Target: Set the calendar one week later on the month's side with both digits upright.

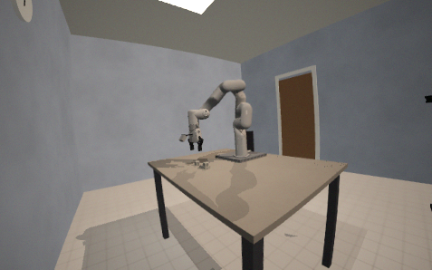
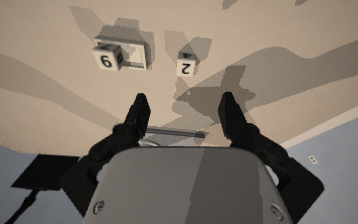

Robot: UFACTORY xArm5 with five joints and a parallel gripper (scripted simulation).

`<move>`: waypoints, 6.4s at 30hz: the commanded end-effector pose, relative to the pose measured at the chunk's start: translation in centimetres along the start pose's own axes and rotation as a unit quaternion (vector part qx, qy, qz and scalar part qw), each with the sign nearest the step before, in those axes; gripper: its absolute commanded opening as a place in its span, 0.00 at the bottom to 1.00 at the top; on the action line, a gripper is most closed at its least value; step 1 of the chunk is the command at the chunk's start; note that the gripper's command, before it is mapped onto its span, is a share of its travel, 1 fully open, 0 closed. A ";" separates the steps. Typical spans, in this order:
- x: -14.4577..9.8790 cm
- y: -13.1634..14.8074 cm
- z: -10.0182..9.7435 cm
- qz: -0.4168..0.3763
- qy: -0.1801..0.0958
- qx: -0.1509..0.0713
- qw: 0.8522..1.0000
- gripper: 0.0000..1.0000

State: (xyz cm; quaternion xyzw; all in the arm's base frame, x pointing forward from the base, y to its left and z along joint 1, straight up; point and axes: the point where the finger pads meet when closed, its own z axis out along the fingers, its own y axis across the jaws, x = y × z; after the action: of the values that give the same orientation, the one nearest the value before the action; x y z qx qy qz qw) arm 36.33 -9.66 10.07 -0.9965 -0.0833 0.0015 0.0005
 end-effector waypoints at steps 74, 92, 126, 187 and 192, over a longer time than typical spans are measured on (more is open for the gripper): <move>1.4 -6.0 0.0 -0.930 0.000 -0.001 0.368 1.00; 1.6 -7.4 0.0 -0.994 0.000 -0.001 0.109 1.00; 1.7 -10.1 0.0 -0.908 -0.001 -0.001 -0.418 1.00; 1.7 -11.6 0.1 -0.755 -0.001 0.000 -0.656 0.47; 1.7 -11.6 0.1 -0.755 -0.001 0.000 -0.656 0.47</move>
State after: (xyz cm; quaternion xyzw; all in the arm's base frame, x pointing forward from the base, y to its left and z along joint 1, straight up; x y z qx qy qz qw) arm 36.00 2.04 9.90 -0.7167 0.6974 0.0015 -0.0016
